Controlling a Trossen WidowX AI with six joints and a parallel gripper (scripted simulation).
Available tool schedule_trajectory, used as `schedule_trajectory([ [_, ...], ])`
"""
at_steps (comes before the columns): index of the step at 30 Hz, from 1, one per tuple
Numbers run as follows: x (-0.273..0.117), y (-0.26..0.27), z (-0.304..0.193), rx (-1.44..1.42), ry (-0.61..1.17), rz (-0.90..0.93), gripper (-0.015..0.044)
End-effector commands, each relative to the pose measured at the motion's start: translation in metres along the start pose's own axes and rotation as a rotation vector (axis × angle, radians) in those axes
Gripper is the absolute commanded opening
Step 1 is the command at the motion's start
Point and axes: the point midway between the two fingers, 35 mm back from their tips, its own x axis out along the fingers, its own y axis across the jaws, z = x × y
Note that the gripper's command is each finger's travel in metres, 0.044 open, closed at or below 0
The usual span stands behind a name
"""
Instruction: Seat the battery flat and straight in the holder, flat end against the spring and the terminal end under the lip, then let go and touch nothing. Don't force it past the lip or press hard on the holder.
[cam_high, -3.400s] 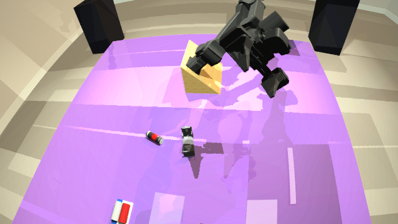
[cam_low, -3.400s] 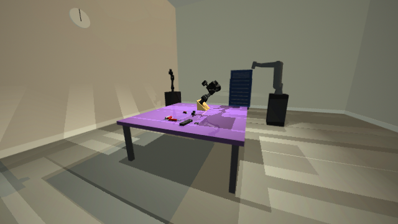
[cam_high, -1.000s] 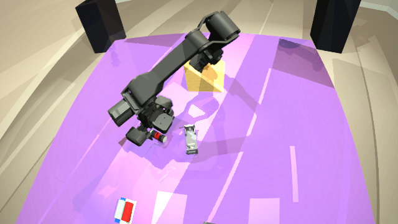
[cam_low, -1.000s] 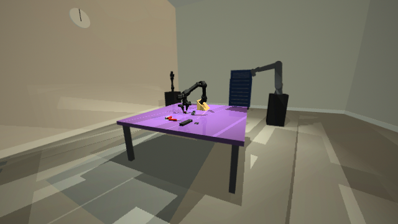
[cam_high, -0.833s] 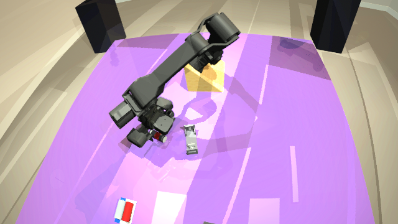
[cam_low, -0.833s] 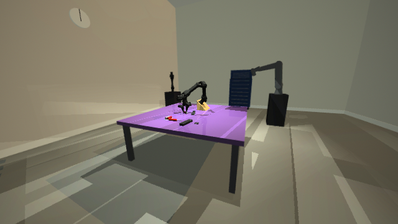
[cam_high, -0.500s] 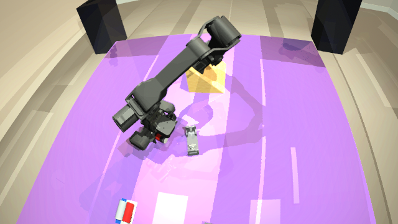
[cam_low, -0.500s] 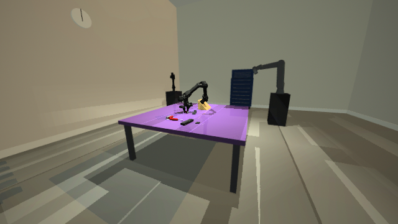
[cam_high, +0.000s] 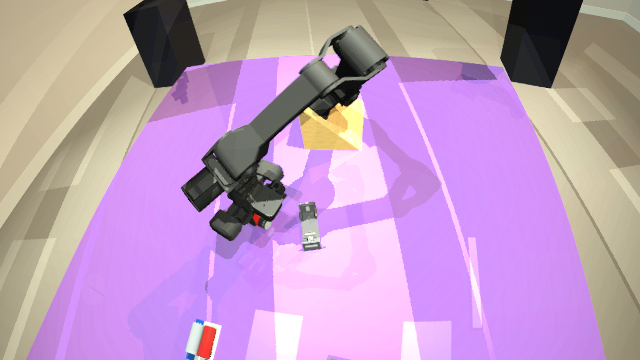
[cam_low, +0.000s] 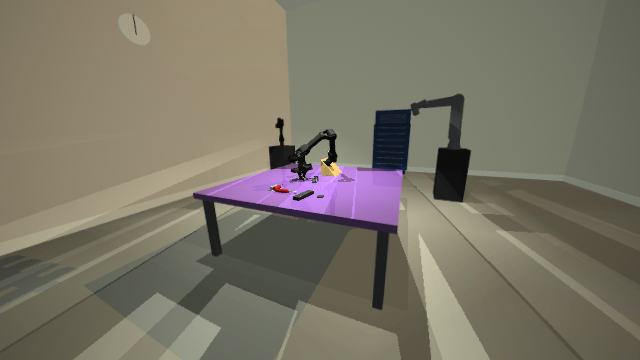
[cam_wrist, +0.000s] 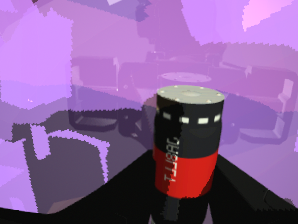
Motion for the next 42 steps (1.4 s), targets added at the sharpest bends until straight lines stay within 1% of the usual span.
schedule_trajectory([
  [1, -0.032, -0.003, -0.001, -0.006, 0.003, -0.012, 0.0082],
  [3, -0.045, -0.002, -0.001, -0.006, 0.003, -0.012, 0.0082],
  [10, -0.048, -0.001, 0.002, 0.02, 0.004, -0.012, 0.0082],
  [33, -0.072, 0.039, 0.108, 0.886, 0.004, -0.015, 0.0082],
  [35, -0.072, 0.042, 0.113, 0.932, 0.005, -0.018, 0.0082],
  [42, -0.072, 0.043, 0.112, 0.939, 0.007, -0.022, 0.0082],
])
